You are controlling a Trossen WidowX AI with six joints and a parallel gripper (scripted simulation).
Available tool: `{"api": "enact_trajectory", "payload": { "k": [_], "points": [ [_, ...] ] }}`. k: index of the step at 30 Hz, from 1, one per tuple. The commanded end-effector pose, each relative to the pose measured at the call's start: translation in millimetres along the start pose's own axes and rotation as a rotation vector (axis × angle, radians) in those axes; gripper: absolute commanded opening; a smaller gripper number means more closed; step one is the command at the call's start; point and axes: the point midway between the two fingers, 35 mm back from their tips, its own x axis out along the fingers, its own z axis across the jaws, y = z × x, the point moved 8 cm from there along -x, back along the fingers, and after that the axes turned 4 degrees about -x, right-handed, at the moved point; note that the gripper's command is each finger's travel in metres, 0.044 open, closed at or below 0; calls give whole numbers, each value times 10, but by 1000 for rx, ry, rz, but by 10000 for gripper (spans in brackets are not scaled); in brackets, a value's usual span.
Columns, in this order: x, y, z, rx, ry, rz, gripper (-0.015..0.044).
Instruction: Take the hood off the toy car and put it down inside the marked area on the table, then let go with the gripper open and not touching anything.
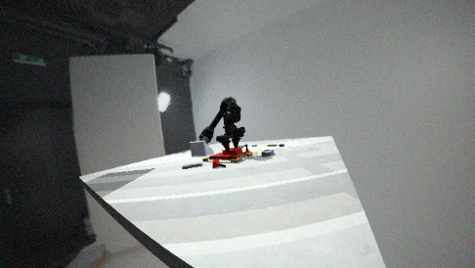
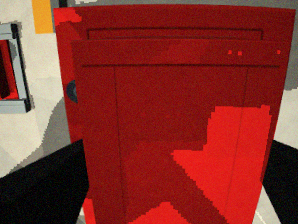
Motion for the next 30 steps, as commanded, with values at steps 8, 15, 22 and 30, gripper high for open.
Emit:
{"api": "enact_trajectory", "payload": {
  "k": [8,15,22,30],
  "points": [
    [-91,-15,-2,-9,6,-1,0],
    [-136,-14,-2,-9,6,-1,0],
    [-182,-13,-2,-9,6,-1,0],
    [-234,-11,-2,-9,6,-1,0]
  ]
}}
